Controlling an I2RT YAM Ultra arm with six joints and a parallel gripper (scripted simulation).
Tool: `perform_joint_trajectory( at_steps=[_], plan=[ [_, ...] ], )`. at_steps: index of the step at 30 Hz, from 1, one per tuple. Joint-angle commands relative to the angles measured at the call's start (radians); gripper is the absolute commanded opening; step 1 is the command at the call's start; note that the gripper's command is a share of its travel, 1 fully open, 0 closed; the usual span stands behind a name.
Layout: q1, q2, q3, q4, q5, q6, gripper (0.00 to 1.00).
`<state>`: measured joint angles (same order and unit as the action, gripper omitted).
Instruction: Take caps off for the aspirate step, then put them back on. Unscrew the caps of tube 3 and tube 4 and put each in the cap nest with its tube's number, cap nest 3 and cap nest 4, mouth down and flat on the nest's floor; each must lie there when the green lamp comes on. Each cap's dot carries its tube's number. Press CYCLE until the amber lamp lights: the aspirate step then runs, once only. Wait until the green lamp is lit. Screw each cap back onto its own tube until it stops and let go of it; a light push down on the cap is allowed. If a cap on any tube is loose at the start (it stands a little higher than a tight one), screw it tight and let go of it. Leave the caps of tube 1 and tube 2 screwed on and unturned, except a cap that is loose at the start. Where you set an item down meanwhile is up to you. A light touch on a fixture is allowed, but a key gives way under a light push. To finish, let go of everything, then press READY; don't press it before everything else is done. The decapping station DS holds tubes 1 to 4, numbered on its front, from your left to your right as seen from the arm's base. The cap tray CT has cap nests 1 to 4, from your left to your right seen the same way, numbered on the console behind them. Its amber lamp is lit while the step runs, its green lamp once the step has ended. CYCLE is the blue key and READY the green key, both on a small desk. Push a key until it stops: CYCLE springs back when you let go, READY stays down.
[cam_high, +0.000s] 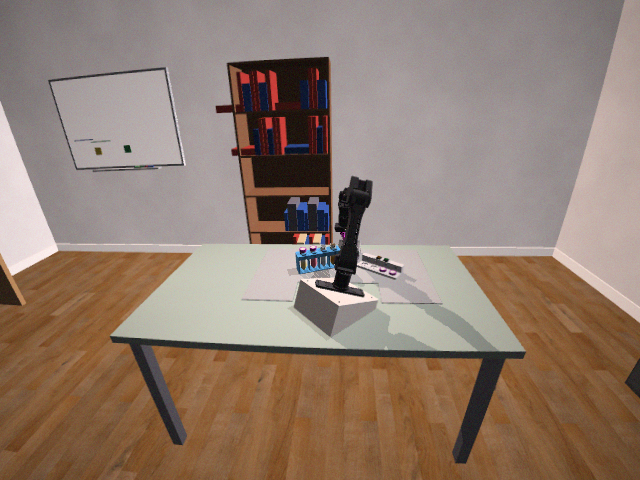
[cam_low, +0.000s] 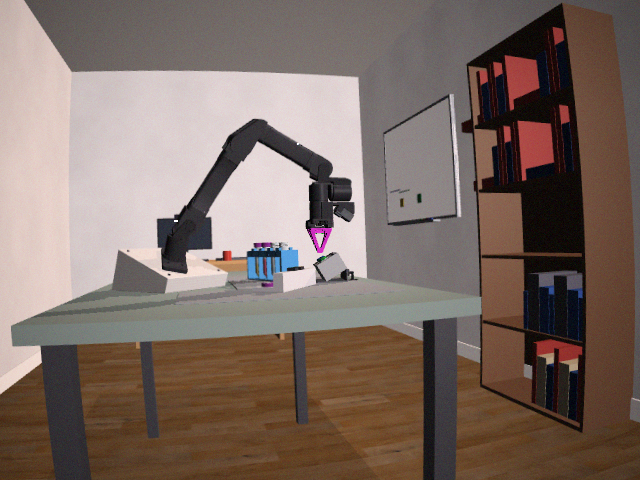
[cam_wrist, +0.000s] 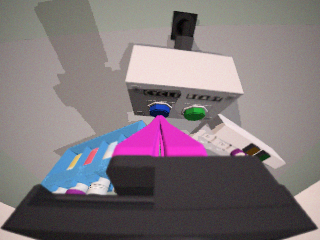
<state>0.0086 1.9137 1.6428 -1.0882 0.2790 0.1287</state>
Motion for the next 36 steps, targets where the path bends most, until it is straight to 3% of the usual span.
perform_joint_trajectory(
  at_steps=[1, 36],
  plan=[
    [0.003, -0.010, 0.005, 0.005, 0.000, -0.002, 0.00],
    [-0.003, -0.006, -0.026, 0.042, -0.001, -0.008, 0.00]
  ],
)
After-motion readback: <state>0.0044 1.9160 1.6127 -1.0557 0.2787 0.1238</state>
